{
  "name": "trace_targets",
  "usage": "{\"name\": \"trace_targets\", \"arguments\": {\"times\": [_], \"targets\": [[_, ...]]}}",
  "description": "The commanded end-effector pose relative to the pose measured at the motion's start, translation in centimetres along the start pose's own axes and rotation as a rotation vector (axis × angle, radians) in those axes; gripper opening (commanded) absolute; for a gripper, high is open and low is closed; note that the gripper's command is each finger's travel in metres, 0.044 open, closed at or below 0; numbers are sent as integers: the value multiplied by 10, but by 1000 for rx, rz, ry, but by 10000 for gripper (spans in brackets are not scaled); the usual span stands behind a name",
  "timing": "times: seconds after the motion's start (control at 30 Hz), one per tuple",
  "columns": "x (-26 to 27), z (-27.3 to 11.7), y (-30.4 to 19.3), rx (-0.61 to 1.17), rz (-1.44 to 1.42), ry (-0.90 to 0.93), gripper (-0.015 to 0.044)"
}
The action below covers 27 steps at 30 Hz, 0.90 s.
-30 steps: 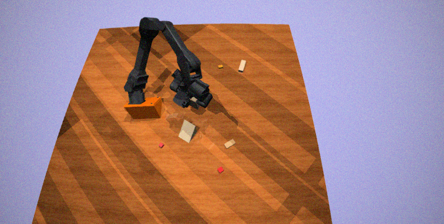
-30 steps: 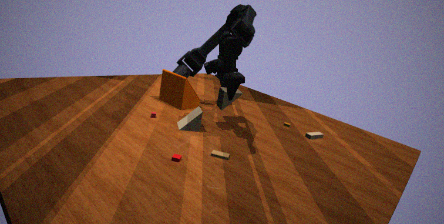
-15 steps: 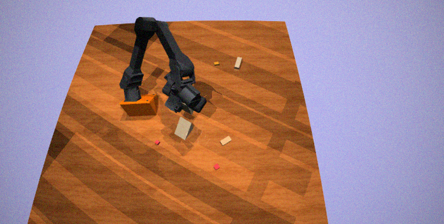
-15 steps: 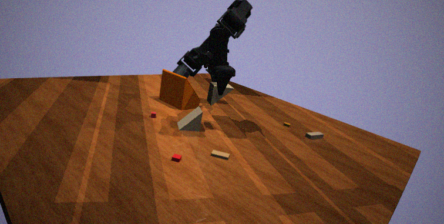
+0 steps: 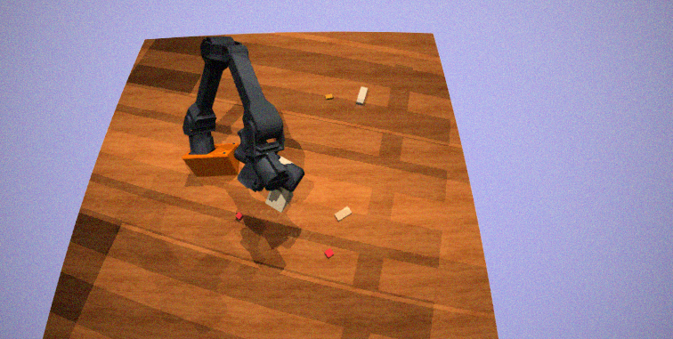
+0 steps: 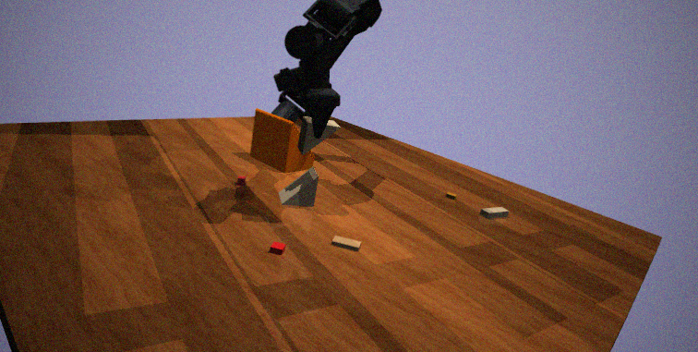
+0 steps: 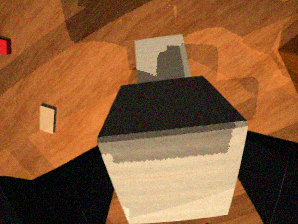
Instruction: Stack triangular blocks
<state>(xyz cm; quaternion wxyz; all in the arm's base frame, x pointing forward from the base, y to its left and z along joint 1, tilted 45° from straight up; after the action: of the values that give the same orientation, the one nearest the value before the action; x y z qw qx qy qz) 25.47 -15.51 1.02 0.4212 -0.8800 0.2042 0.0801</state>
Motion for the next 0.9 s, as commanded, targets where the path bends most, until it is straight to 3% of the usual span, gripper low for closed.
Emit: {"name": "trace_targets", "arguments": {"times": [0.0, 0.53, 0.87], "targets": [[1, -8, 17, 0, -4, 0, 0], [-6, -29, 81, 23, -8, -13, 0], [-3, 15, 72, 23, -9, -12, 0]]}}
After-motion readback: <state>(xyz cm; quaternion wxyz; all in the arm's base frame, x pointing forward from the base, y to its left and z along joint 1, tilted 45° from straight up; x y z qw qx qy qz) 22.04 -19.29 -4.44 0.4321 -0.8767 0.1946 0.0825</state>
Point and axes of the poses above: the point midway between the two fingers, 35 mm back from their tips, its own z axis out along the fingers, its own x axis across the jaws, y = z × x, the point moved 5 cm from there along -z, back along the fingers, and after that the axes turned 5 degrees about -z, right-handed, at the moved point
